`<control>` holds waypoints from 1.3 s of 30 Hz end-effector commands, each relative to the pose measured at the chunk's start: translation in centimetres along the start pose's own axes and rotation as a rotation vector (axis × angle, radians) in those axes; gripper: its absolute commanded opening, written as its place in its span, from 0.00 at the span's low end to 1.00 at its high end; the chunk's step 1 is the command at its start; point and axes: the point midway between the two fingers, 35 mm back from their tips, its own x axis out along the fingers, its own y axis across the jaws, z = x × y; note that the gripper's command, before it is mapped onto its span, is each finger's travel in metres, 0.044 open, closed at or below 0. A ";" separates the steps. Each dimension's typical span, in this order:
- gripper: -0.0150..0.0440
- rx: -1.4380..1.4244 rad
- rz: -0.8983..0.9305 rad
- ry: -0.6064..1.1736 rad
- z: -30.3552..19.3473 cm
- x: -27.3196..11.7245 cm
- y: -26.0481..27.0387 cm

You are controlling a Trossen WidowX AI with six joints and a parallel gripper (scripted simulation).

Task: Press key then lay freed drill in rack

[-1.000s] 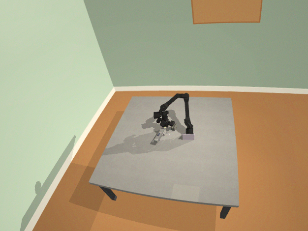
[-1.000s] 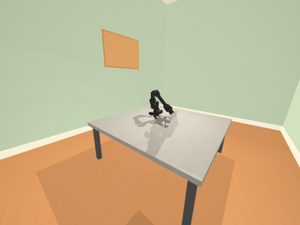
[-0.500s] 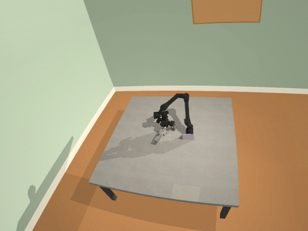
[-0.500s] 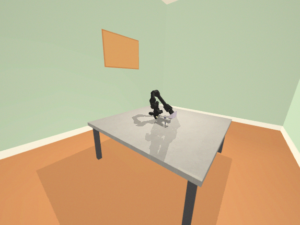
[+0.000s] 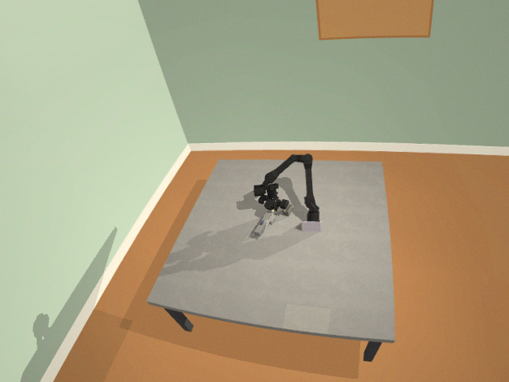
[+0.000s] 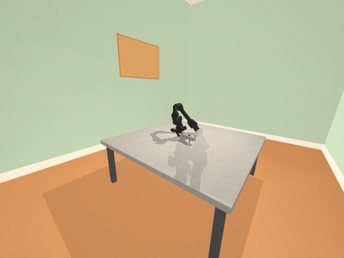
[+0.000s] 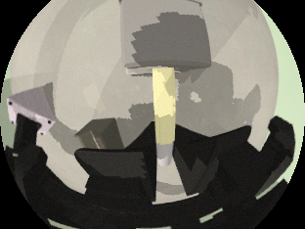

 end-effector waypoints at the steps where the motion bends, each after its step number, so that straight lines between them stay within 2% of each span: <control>1: 0.25 0.002 -0.003 -0.007 0.1 -0.2 0.0; 39: 0.25 0.002 -0.003 -0.005 -4.5 -0.1 -0.1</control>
